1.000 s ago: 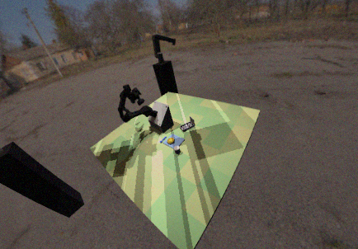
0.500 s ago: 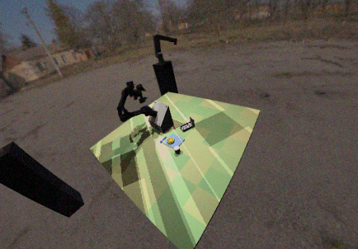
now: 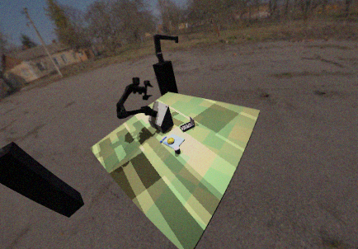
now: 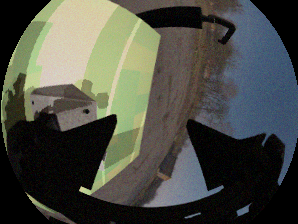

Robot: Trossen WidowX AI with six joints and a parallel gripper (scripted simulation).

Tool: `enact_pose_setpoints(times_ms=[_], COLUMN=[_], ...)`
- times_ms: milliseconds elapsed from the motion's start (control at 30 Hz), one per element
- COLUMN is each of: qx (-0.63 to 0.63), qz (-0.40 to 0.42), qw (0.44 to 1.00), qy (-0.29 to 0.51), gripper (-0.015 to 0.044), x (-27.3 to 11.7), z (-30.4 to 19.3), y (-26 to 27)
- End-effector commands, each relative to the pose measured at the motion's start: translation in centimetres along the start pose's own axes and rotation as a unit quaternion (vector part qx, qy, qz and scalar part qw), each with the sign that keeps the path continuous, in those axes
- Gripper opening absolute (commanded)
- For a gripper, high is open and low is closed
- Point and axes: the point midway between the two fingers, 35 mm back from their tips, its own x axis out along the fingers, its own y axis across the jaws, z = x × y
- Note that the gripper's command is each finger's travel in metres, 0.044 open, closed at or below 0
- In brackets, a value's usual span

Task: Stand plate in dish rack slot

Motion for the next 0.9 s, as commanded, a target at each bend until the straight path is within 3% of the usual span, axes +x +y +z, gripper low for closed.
enact_pose_setpoints(times_ms=[0, 500, 867], qx=[0.053, 0.275, 0.43], qz=[0.006, 0.02, 0.018], qw=[0.998, 0.957, 0.89], qy=[0.021, 0.09, 0.15], gripper=[0.04, 0.04, 0.04], x=[0.6, 1.6, 2.0], z=[-1.8, -9.1, -15.1], y=[-0.4, -0.6, 0.3])
